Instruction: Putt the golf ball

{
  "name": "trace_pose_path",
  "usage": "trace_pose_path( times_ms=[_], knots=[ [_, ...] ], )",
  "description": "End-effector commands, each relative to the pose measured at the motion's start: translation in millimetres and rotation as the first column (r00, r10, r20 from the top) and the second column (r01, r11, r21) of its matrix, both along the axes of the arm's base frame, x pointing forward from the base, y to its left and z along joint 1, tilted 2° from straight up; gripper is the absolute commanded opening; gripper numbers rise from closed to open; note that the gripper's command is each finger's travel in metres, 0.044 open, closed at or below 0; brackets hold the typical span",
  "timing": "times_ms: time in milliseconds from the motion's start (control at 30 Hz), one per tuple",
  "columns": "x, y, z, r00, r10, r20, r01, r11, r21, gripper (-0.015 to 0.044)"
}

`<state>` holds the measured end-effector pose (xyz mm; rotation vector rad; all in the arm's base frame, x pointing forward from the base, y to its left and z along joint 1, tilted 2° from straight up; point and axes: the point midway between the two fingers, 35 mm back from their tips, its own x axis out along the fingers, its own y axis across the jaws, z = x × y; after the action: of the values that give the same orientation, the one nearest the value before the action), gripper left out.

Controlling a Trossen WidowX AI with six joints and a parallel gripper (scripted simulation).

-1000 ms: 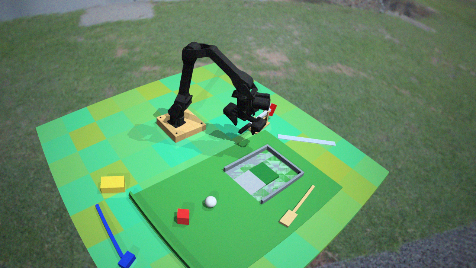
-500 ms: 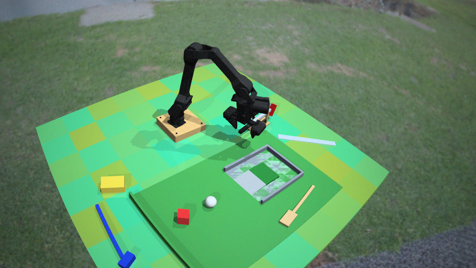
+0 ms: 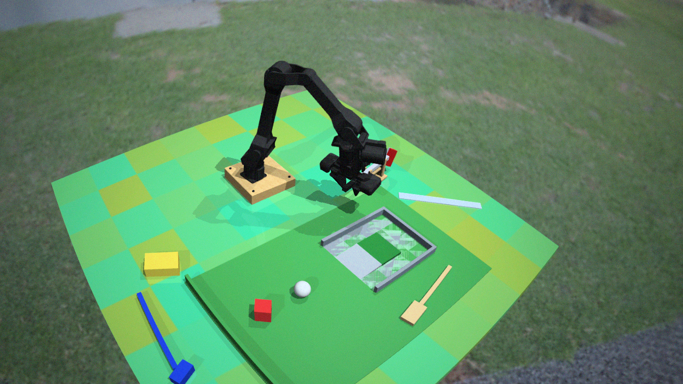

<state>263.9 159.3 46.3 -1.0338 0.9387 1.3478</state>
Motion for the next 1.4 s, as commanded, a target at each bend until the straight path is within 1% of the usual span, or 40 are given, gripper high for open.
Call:
trace_pose_path(
  times_ms=[0,100,200,400,967,1067,1100,1133,1367],
  knots=[
    [0.2,0.1,0.6,1.0,0.0,0.001,0.0,1.0,0.0,0.0099],
    [0.2,0.1,0.6,1.0,0.0,0.001,0.0,1.0,0.0,0.002],
    [0.2,0.1,0.6,1.0,0.0,0.001,0.0,1.0,0.0,0.0],
    [1.4,0.4,9.4,1.0,0.0,0.001,0.0,1.0,0.0,0.0],
    [-3.4,-3.7,99.3,1.0,-0.001,-0.001,0.001,1.0,0.0,0.0],
    [-3.6,-3.8,100.2,1.0,-0.001,-0.001,0.001,1.0,0.0,0.0],
    [-1.8,-5.4,90.7,1.0,-0.01,-0.003,0.01,1.0,-0.011,0.0],
    [-0.4,-7.8,90.7,1.0,-0.022,-0.004,0.022,1.0,-0.013,0.0],
    [16.9,-42.0,90.6,0.983,-0.183,-0.02,0.182,0.983,-0.038,0.0]
  ],
)
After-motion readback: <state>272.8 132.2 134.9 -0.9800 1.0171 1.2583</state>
